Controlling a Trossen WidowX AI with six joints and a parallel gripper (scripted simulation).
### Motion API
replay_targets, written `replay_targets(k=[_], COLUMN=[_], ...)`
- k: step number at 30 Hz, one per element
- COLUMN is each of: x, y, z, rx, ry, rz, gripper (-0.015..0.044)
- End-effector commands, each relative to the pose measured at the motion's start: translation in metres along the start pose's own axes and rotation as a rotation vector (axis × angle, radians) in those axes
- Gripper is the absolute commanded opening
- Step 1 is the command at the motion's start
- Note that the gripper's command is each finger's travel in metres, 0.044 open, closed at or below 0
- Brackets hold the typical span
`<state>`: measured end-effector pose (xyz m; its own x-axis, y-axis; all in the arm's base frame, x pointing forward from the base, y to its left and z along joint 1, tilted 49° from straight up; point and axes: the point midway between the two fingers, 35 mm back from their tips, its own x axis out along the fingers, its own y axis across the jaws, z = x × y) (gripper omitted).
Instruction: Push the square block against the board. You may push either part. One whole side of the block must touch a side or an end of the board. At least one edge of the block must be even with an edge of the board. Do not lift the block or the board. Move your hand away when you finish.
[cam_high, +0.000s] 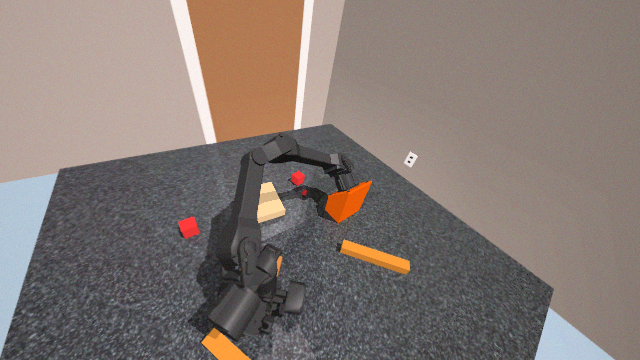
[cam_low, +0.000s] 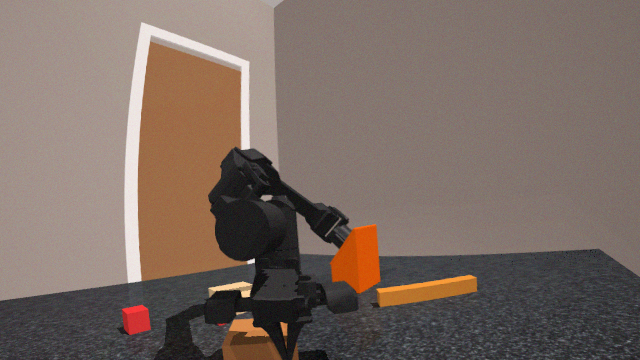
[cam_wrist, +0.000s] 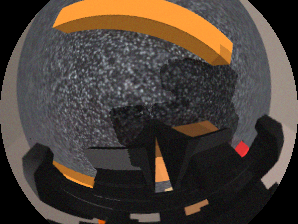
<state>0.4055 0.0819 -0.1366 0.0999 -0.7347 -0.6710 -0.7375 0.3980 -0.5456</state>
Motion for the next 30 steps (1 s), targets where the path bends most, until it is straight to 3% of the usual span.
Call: replay_targets(k=[1, 30], x=[0.0, 0.0], y=[-0.001, -0.003], z=[-0.004, -0.023], rx=[-0.005, -0.005], ry=[0.003, 0.003], rz=[-0.003, -0.002], gripper=[0.0, 0.0])
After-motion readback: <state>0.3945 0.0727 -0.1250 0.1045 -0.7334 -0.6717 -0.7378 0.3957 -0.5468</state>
